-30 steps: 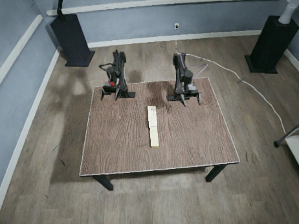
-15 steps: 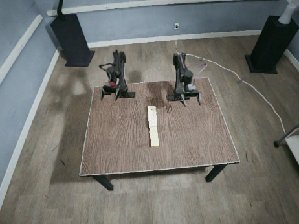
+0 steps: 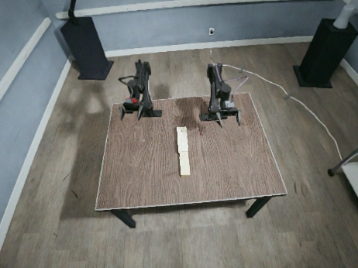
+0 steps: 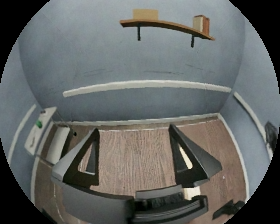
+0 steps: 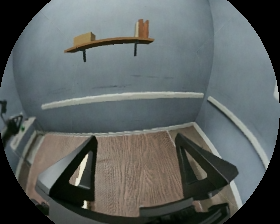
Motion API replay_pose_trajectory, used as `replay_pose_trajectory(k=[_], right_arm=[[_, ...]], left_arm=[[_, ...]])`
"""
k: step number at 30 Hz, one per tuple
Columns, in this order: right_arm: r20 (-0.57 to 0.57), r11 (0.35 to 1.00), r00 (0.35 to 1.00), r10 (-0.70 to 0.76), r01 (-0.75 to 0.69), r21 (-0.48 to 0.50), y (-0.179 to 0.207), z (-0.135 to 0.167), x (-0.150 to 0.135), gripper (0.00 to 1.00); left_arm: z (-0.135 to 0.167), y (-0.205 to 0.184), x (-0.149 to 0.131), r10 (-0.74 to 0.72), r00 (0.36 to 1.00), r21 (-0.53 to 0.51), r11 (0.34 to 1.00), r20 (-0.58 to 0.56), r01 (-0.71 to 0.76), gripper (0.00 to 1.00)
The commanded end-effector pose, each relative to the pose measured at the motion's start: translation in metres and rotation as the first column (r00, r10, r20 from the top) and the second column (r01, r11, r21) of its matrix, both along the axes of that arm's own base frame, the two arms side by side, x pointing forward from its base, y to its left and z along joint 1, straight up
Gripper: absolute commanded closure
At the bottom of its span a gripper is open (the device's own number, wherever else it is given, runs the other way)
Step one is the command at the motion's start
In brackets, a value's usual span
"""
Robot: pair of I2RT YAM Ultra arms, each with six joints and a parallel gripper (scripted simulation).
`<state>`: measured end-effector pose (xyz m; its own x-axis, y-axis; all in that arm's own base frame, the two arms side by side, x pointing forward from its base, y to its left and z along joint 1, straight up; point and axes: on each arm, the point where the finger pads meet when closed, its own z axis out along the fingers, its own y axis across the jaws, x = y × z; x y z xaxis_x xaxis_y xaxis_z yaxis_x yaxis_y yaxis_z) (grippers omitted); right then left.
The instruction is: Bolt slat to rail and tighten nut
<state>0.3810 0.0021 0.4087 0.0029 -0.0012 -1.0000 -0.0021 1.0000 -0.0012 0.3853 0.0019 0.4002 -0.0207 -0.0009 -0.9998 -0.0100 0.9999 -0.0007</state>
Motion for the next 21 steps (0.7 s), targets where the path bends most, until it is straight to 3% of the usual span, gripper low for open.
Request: replay_pose_trajectory(k=[1,9,21], right_arm=[[0.009,1.0,1.0,-0.002,0.002,0.001,-0.001,0.003,0.0,0.0],[0.003,1.0,1.0,-0.008,0.008,-0.003,-0.003,0.001,0.0,0.0],[-0.168,0.993,0.986,-0.014,-0.007,-0.122,-0.005,-0.049,0.014,0.0]], left_arm=[[0.012,-0.001,-0.005,-0.01,0.999,0.001,1.0,0.033,0.01,0.0],[0.012,-0.001,-0.005,-0.01,0.999,0.001,1.0,0.033,0.01,0.0],[0.012,-0.001,-0.005,-0.01,0.999,0.001,1.0,0.033,0.01,0.0]])
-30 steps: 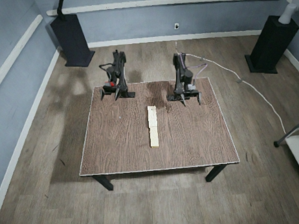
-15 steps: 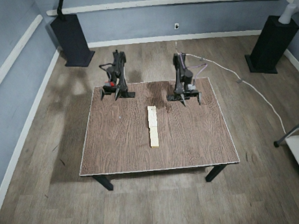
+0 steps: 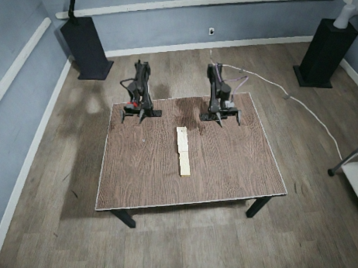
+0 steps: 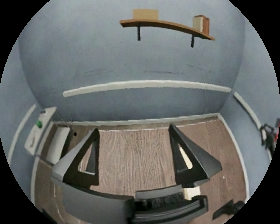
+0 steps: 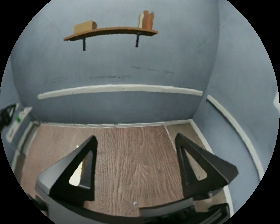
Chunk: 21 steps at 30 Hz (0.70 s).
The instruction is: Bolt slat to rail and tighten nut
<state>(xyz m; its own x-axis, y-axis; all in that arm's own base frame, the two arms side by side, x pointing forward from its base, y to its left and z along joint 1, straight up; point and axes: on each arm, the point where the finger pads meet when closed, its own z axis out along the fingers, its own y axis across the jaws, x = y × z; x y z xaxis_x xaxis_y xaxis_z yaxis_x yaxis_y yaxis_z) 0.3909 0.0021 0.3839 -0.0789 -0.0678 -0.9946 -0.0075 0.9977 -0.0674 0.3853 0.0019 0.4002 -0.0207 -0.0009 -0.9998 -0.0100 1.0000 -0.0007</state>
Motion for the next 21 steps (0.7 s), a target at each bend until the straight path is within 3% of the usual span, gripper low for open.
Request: replay_pose_trajectory(k=[1,21], right_arm=[[-0.103,0.998,0.995,-0.008,0.001,-0.068,-0.006,-0.029,0.005,0.0],[-0.416,0.957,0.909,0.002,-0.121,-0.262,-0.01,-0.122,0.007,0.0]], left_arm=[[0.012,-0.001,-0.005,-0.01,0.999,0.001,1.0,0.033,0.01,0.0],[0.012,-0.001,-0.005,-0.01,0.999,0.001,1.0,0.033,0.01,0.0]])
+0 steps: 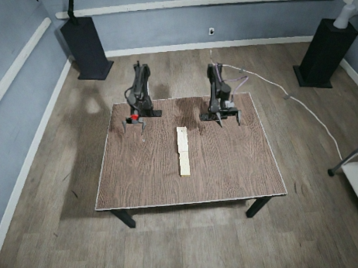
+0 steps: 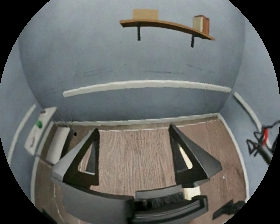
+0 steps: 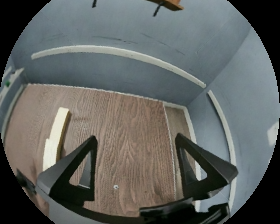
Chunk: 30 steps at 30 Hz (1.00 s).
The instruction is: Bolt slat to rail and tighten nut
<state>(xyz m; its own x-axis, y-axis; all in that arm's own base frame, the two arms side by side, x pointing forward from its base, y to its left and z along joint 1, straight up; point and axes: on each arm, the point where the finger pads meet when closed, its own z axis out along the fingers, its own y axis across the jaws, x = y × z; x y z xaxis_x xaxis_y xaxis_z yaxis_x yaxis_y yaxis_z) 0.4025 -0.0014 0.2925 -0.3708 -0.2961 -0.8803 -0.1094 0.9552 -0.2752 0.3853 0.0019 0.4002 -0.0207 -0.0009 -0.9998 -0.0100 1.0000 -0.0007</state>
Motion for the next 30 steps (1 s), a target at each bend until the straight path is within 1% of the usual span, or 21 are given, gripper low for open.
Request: replay_pose_trajectory(k=[1,5,7,13,22,24,30], right_arm=[[-0.127,0.997,0.992,0.015,-0.024,-0.069,-0.007,-0.035,-0.006,0.0],[-0.201,0.992,0.979,0.034,-0.057,-0.11,-0.007,-0.055,-0.009,0.0],[-0.201,0.992,0.979,0.034,-0.057,-0.11,-0.007,-0.055,-0.009,0.0],[-0.313,0.979,0.948,0.063,-0.119,-0.163,-0.009,-0.083,-0.016,0.0],[-0.481,0.948,0.87,0.108,-0.236,-0.214,-0.01,-0.124,-0.033,0.0],[-0.481,0.948,0.87,0.108,-0.236,-0.214,-0.01,-0.124,-0.033,0.0],[-0.588,0.918,0.797,0.139,-0.327,-0.225,-0.011,-0.15,-0.047,0.0]], left_arm=[[0.012,-0.001,-0.005,-0.01,0.999,0.001,1.0,0.033,0.01,0.0],[0.012,-0.001,-0.005,-0.01,0.999,0.001,1.0,0.033,0.01,0.0],[0.012,-0.001,-0.005,-0.01,0.999,0.001,1.0,0.033,0.01,0.0],[0.012,-0.001,-0.005,-0.01,0.999,0.001,1.0,0.033,0.01,0.0],[0.012,-0.001,-0.005,-0.01,0.999,0.001,1.0,0.033,0.01,0.0],[0.012,-0.001,-0.005,-0.01,0.999,0.001,1.0,0.033,0.01,0.0],[0.012,-0.001,-0.005,-0.01,0.999,0.001,1.0,0.033,0.01,0.0]])
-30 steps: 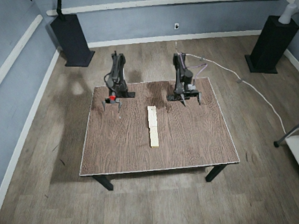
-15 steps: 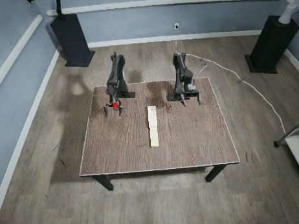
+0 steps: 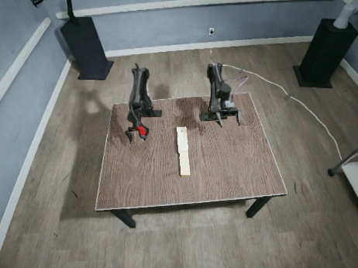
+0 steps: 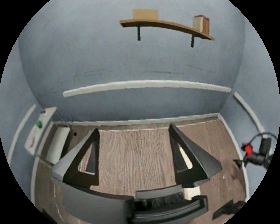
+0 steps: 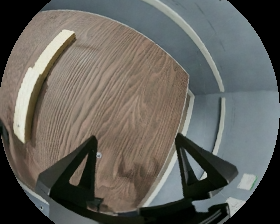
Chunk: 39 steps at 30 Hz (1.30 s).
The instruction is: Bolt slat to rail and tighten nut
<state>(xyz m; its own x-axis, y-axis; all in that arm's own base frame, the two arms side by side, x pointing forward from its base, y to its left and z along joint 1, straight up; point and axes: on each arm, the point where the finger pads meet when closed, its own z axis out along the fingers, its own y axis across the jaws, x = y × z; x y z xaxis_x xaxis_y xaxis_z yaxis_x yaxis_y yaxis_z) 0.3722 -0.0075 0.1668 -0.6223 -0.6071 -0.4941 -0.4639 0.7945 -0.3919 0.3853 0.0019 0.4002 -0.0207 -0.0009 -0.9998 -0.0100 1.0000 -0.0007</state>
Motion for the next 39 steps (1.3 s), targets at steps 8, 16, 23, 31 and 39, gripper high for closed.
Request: replay_pose_trajectory(k=[8,16,23,31,39], right_arm=[[-0.282,0.985,0.95,0.131,-0.157,-0.069,-0.006,-0.055,-0.041,0.0],[-0.408,0.965,0.89,0.203,-0.251,-0.068,-0.006,-0.076,-0.062,0.0],[-0.547,0.93,0.786,0.29,-0.366,-0.033,-0.006,-0.096,-0.09,0.0],[-0.639,0.893,0.681,0.358,-0.449,0.021,-0.006,-0.108,-0.114,0.0],[-0.641,0.89,0.676,0.363,-0.456,0.023,-0.006,-0.106,-0.115,0.0]], left_arm=[[0.012,-0.001,-0.005,-0.01,0.999,0.001,1.0,0.033,0.01,0.0],[0.012,-0.001,-0.005,-0.01,0.999,0.001,1.0,0.033,0.01,0.0],[0.012,-0.001,-0.005,-0.01,0.999,0.001,1.0,0.033,0.01,0.0],[0.012,-0.001,-0.005,-0.01,0.999,0.001,1.0,0.033,0.01,0.0],[0.012,-0.001,-0.005,-0.01,0.999,0.001,1.0,0.033,0.01,0.0]])
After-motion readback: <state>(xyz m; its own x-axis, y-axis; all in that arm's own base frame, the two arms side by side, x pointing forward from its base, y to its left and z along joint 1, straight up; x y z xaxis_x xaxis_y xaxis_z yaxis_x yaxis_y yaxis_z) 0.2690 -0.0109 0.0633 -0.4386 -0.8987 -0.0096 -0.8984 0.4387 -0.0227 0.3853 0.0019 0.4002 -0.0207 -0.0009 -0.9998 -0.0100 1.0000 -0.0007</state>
